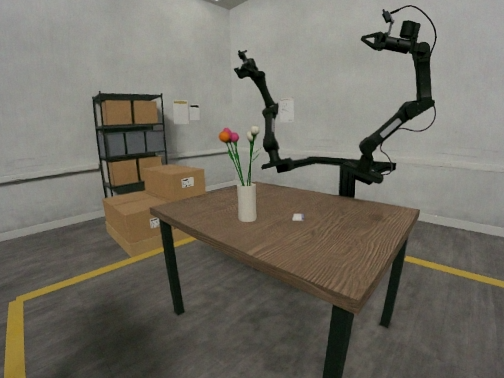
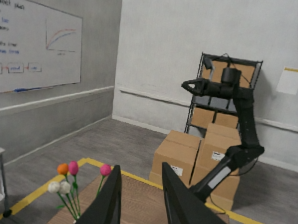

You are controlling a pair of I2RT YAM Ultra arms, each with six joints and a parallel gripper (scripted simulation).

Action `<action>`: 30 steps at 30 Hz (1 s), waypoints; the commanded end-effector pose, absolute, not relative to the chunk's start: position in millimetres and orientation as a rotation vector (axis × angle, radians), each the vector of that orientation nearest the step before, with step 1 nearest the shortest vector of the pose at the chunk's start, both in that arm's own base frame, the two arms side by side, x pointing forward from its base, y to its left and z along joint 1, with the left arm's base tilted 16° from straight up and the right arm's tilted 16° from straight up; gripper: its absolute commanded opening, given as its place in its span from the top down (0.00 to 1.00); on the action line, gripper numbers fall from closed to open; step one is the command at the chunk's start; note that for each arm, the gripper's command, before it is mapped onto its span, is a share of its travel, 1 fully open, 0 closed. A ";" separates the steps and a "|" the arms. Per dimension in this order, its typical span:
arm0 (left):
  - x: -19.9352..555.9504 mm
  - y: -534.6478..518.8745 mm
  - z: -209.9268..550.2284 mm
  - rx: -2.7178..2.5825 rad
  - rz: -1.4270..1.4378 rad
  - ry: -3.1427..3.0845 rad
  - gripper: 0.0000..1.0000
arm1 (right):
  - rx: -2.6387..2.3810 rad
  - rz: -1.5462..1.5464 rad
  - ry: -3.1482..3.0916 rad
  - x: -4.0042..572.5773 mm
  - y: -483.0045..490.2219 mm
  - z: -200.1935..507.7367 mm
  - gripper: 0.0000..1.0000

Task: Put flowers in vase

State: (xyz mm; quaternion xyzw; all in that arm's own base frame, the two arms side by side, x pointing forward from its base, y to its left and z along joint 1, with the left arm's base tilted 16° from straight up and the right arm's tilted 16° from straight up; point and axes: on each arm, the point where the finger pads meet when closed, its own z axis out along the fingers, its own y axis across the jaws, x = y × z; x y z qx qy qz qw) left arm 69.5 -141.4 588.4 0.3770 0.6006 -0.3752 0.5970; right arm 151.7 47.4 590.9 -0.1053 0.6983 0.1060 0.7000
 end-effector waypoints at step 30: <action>94.9 -114.2 596.0 0.678 -0.700 1.439 0.70 | -0.212 0.220 1.547 144.0 42.0 593.5 0.40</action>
